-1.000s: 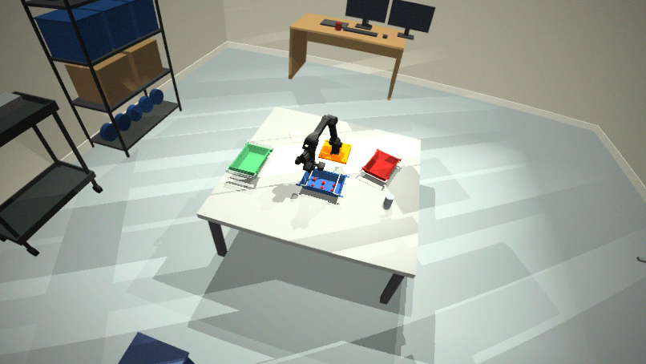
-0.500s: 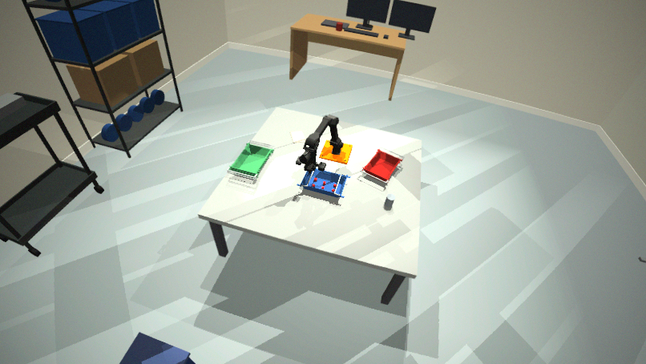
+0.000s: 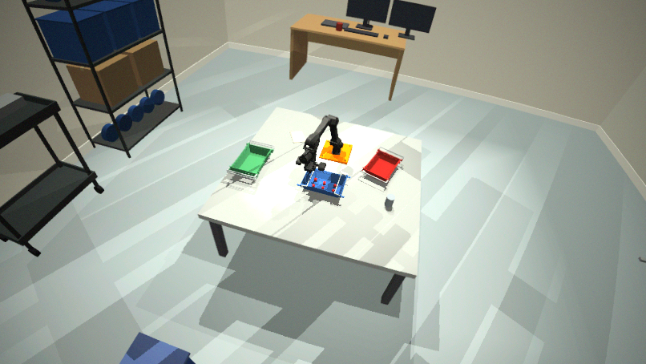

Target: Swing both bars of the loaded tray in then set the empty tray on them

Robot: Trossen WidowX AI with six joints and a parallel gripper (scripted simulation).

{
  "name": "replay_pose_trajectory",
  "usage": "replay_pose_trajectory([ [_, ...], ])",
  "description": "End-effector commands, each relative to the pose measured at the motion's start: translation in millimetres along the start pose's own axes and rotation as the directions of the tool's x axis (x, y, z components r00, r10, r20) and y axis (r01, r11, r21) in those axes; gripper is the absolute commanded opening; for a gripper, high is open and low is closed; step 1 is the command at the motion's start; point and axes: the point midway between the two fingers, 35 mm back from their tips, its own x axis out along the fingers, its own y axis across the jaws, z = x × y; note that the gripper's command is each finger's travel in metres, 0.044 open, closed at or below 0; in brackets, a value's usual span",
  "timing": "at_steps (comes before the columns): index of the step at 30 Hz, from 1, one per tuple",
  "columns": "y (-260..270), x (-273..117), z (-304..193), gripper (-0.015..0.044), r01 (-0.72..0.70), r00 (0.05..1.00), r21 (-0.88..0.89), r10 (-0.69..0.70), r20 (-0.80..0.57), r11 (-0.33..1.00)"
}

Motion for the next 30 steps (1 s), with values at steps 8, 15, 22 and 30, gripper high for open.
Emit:
replay_pose_trajectory([
  [8, 0.0, 0.0, 0.0, 0.0, 0.0, 1.0, 0.0, 0.0, 0.0, 1.0],
  [15, 0.0, 0.0, 0.0, 0.0157, 0.0, 1.0, 0.0, 0.0, 0.0, 1.0],
  [22, -0.2, -48.9, 2.0, 0.0341, 0.004, 1.0, -0.002, -0.004, 0.018, 1.0],
  [30, 44.0, -57.8, 2.9, 0.044, -0.008, 1.0, 0.015, 0.008, 0.012, 1.0],
])
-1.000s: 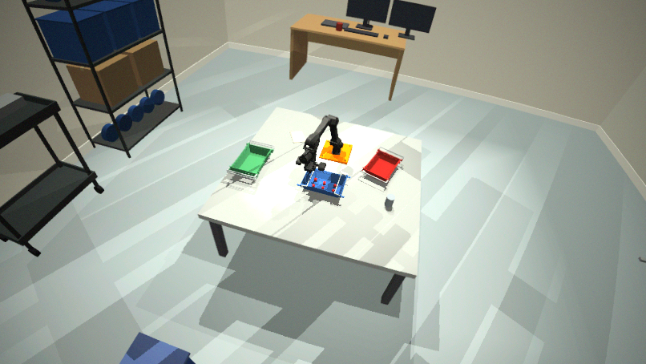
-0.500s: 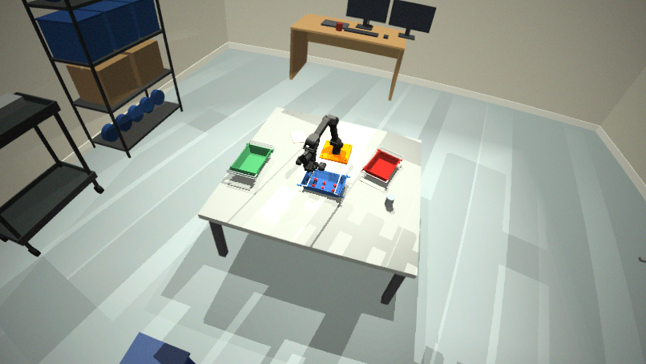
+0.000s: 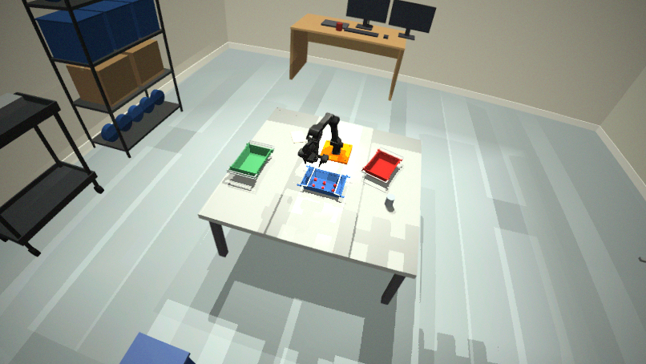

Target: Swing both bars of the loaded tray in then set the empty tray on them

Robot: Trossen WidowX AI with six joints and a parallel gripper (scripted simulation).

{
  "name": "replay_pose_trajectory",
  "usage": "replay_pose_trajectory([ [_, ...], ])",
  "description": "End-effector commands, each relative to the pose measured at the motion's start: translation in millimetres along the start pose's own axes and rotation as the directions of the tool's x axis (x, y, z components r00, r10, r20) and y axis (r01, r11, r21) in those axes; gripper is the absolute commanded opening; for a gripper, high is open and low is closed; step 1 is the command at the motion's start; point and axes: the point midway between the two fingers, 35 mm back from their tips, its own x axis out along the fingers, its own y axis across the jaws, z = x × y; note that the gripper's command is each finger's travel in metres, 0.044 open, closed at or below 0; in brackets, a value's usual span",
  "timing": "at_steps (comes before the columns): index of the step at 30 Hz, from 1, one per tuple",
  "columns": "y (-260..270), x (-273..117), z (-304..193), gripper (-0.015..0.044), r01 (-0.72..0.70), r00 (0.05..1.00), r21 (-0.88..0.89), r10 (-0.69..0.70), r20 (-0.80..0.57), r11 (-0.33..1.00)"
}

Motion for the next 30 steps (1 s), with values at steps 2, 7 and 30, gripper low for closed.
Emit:
replay_pose_trajectory([
  [2, 68.6, 12.6, -3.6, 0.044, -0.021, 0.999, 0.008, 0.021, -0.029, 1.0],
  [7, 152.2, 18.5, -25.7, 0.044, -0.033, 0.999, 0.049, 0.034, -0.039, 0.998],
  [30, 350.8, 38.3, -306.7, 0.044, -0.015, 0.998, 0.229, 0.03, -0.062, 0.973],
])
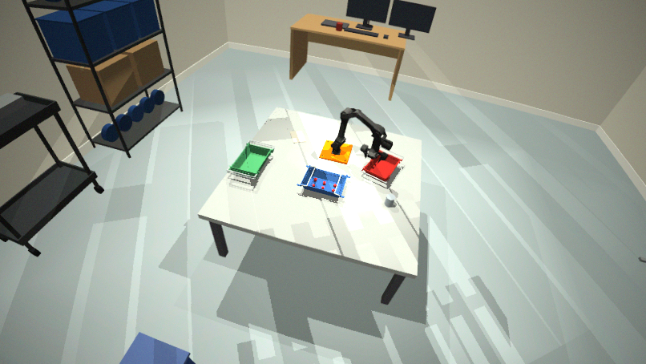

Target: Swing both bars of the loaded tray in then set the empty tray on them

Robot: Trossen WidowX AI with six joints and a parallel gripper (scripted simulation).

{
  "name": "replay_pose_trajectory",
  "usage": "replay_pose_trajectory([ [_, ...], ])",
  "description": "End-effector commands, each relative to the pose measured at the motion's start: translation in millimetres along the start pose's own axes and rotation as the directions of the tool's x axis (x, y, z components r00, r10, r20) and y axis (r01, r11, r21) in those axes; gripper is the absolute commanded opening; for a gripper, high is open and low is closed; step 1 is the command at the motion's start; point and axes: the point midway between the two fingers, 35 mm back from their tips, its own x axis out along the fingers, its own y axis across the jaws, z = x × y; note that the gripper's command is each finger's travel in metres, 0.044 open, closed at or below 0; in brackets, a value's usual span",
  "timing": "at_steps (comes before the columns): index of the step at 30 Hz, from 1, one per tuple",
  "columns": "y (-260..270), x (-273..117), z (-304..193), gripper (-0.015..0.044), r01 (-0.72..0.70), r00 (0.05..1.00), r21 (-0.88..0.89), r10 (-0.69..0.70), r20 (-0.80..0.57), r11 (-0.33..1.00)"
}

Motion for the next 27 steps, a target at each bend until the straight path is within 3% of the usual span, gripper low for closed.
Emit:
replay_pose_trajectory([
  [1, -9.7, 5.0, -49.8, 0.044, -0.007, 1.0, 0.032, 0.007, 0.011, 0.999],
  [5, -20.4, 10.6, -82.3, 0.044, -0.007, 1.0, 0.052, 0.006, 0.016, 0.999],
  [13, -19.3, 17.3, -82.2, 0.044, -0.007, 1.0, 0.052, 0.006, 0.016, 0.999],
  [27, -16.9, 75.3, -79.7, 0.044, -0.007, 1.0, 0.052, 0.006, 0.016, 0.999],
])
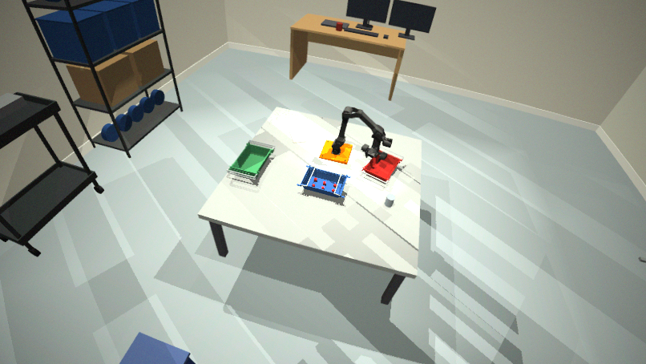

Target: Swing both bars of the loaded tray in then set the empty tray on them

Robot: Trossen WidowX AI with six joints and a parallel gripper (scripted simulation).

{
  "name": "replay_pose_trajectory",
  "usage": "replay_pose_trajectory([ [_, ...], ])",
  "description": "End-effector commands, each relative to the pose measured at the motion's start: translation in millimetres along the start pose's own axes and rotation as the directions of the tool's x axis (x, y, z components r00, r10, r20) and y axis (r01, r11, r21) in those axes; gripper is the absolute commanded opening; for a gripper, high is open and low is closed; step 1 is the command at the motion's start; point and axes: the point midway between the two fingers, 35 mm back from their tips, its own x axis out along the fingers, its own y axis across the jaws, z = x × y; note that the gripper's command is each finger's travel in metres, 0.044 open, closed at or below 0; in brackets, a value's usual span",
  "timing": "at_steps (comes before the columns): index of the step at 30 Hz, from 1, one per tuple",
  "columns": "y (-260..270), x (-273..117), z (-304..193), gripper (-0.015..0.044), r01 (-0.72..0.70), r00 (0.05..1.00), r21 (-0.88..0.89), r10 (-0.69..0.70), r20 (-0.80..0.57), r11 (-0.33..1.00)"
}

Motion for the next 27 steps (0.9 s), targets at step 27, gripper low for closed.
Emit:
replay_pose_trajectory([
  [27, -4.1, 32.2, 2.9, 0.0221, 0.01, 1.0, -0.003, -0.01, 0.007, 1.0],
])
